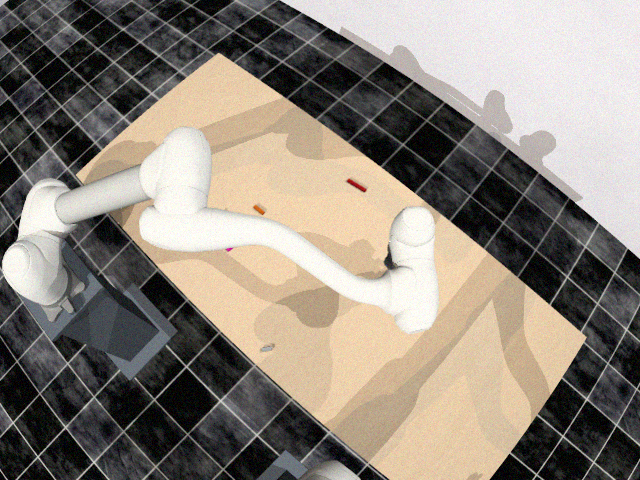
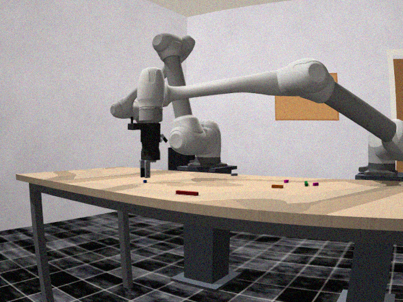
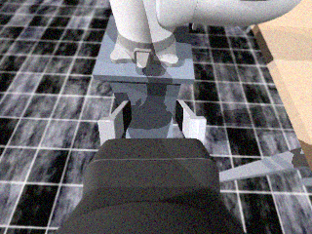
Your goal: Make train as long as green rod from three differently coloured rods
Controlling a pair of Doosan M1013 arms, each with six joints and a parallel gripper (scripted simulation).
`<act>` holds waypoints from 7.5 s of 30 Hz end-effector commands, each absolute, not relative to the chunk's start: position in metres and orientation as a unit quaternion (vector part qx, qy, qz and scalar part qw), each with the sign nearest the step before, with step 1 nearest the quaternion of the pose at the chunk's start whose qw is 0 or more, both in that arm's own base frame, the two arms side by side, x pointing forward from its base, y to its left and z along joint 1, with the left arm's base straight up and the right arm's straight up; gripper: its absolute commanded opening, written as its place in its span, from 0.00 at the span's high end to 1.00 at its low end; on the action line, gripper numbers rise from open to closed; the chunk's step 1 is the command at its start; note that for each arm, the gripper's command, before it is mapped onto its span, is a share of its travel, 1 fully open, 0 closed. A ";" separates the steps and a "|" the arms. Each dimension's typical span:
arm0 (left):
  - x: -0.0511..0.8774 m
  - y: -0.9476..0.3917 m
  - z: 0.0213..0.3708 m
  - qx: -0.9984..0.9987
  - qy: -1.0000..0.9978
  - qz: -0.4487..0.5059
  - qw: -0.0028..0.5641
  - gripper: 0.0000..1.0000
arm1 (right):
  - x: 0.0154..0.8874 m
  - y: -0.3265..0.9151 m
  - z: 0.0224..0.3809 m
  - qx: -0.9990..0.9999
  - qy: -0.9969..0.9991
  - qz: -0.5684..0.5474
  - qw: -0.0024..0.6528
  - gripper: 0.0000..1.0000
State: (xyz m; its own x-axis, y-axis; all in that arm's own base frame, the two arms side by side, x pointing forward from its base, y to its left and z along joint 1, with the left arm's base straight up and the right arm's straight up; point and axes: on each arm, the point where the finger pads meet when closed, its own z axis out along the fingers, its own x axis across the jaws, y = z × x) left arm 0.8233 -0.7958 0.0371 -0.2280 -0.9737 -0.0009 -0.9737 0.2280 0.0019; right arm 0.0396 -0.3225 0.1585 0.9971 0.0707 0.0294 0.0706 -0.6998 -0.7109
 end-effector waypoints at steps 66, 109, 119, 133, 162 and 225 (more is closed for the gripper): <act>0.821 -0.801 0.020 0.620 -0.785 0.002 0.000 0.46 | 0.042 -0.322 0.159 -0.923 -0.037 -0.005 0.383 0.00; 0.821 -0.801 0.020 0.620 -0.785 0.002 0.000 0.76 | 0.042 -0.322 0.159 -0.923 -0.037 -0.005 0.383 0.00; 0.821 -0.801 0.020 0.620 -0.785 0.002 0.000 0.76 | 0.042 -0.322 0.159 -0.923 -0.037 -0.005 0.383 0.00; 0.821 -0.801 0.020 0.620 -0.785 0.002 0.000 0.76 | 0.042 -0.322 0.159 -0.923 -0.037 -0.005 0.383 0.00; 0.821 -0.801 0.122 0.620 -0.785 0.000 0.000 0.76 | 0.042 -0.322 0.159 -0.923 -0.037 -0.005 0.383 0.00; 0.800 -0.359 0.130 0.740 -0.673 0.002 -0.001 0.76 | 0.042 -0.322 0.159 -0.923 -0.037 -0.005 0.383 0.00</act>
